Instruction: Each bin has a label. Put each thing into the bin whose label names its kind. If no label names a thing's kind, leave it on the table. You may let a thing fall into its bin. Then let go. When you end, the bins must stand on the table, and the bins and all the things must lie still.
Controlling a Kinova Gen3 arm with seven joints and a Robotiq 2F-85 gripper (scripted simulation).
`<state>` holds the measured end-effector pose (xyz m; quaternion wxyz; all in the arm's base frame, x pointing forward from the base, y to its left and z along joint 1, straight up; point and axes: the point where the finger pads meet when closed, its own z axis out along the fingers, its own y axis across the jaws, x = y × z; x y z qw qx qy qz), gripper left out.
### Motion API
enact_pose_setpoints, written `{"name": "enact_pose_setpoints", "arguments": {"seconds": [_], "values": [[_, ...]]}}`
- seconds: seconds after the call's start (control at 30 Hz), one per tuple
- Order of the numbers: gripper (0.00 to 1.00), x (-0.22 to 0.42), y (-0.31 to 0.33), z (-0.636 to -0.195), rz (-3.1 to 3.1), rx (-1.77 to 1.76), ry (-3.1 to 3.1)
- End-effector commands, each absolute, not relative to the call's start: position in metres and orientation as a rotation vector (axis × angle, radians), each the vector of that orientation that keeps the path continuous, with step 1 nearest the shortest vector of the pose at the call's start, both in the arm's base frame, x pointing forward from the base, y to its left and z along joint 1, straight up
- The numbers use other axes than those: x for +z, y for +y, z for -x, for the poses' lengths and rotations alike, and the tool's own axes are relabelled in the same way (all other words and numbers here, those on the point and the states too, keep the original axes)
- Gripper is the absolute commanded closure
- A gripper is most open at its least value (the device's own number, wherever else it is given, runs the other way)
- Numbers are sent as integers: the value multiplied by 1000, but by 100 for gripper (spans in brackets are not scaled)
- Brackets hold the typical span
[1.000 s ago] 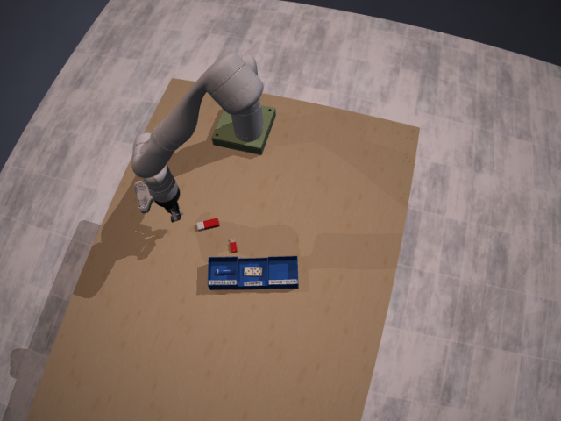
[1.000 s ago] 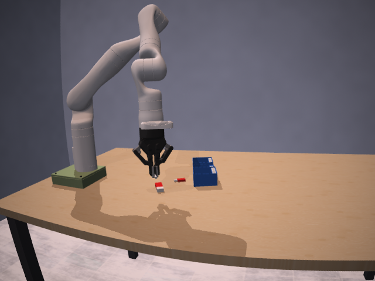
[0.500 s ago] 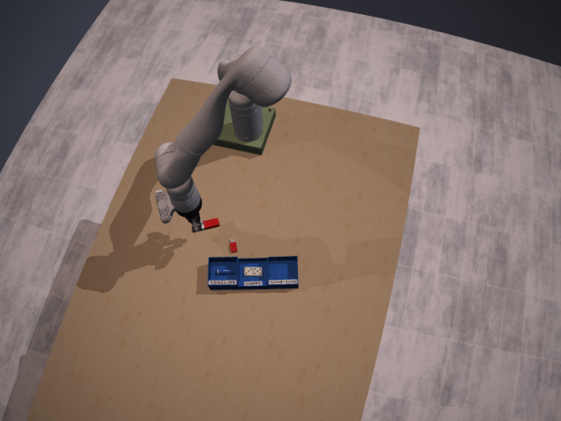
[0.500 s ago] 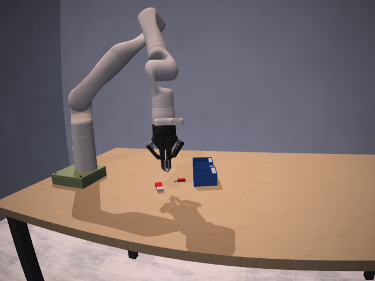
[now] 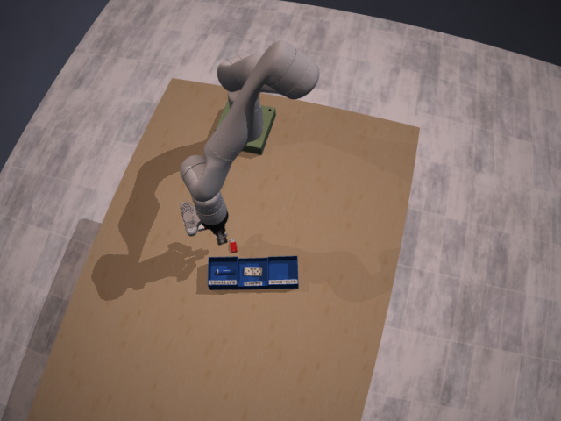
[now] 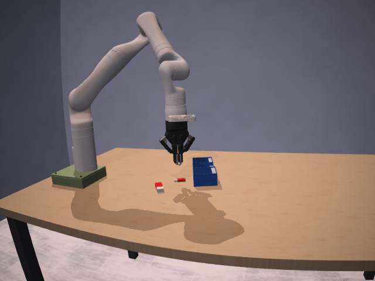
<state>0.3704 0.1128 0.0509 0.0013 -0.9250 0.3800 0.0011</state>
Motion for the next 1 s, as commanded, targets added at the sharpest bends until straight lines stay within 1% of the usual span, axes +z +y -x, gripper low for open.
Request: {"name": "enact_pose_setpoints", "arguments": {"seconds": [0.0,0.07,0.53,0.63,0.97], "values": [[100,51,138,-370,2925,-2,1141],[100,51,138,-370,2925,-2,1141],[100,51,222,-370,2925,-2,1141],[100,51,223,-370,2925,-2,1141],[100,51,283,-369,3116,-2,382]]}}
